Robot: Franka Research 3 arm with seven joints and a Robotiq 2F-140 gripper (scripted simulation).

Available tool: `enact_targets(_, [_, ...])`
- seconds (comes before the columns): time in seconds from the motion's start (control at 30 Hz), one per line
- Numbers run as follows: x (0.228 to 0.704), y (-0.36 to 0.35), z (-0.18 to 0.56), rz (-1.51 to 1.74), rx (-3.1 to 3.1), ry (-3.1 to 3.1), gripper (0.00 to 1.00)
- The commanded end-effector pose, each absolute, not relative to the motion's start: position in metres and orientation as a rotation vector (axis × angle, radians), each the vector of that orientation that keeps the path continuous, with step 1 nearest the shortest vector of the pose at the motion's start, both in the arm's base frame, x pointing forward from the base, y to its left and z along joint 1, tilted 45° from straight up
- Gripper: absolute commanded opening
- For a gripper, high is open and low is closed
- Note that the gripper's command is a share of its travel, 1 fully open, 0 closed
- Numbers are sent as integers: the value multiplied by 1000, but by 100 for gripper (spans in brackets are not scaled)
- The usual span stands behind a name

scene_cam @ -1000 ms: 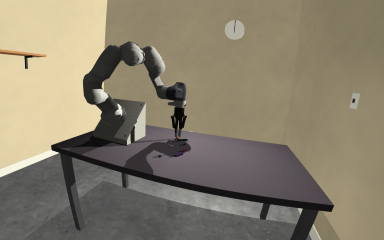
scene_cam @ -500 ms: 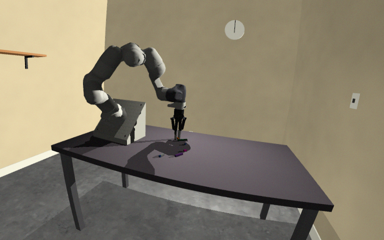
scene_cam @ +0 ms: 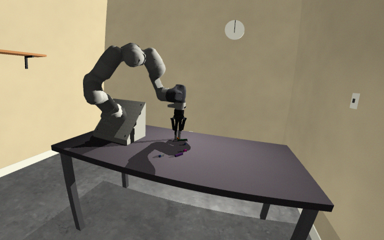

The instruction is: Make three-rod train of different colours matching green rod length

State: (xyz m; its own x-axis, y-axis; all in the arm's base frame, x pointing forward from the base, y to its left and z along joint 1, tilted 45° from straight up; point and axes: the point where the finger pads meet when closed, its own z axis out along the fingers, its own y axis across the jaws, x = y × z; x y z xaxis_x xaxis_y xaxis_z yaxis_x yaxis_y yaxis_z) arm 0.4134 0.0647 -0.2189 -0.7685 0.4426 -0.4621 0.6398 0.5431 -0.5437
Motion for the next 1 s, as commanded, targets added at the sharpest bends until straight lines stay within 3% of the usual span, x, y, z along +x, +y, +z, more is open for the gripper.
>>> enact_targets(0.0, [415,65,-219,-1043,906,2509,15])
enact_targets(0.87, [415,65,-219,-1043,906,2509,15])
enact_targets(0.9, [415,65,-219,-1043,906,2509,3])
enact_targets(0.97, [415,65,-219,-1043,906,2509,3])
